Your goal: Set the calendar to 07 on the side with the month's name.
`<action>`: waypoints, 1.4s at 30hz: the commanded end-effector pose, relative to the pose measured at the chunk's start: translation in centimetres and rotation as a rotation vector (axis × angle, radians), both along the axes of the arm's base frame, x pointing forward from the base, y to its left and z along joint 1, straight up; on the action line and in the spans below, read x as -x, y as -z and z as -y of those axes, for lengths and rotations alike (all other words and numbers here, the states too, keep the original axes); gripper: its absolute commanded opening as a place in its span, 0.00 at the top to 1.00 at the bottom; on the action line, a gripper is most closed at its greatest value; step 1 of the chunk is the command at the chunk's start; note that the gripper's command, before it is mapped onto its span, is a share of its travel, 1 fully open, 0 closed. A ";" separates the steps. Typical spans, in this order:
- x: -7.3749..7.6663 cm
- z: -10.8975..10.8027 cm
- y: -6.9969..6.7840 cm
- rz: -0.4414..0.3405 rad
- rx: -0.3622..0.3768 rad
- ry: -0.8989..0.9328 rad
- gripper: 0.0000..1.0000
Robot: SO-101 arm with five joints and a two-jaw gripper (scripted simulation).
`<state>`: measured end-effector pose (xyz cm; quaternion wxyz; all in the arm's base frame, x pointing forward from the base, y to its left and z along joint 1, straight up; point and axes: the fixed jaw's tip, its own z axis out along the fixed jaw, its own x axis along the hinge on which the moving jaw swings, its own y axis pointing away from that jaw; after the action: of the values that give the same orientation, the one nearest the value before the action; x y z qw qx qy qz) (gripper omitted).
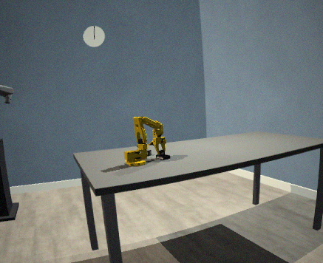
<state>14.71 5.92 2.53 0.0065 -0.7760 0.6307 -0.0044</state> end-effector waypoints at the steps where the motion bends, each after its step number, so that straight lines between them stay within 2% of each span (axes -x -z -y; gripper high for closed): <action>1: -0.3 0.0 -0.1 0.017 -0.008 -0.002 1.00; 10: -0.3 0.0 -0.1 0.017 -0.008 -0.002 1.00; 20: -0.3 0.0 -0.1 0.017 -0.008 -0.002 0.83; 31: -0.3 0.0 -0.1 0.017 -0.008 -0.002 0.81; 42: -0.3 0.0 -0.1 0.017 -0.008 -0.002 0.73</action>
<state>14.73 5.93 2.49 0.0070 -0.7760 0.6307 -0.0047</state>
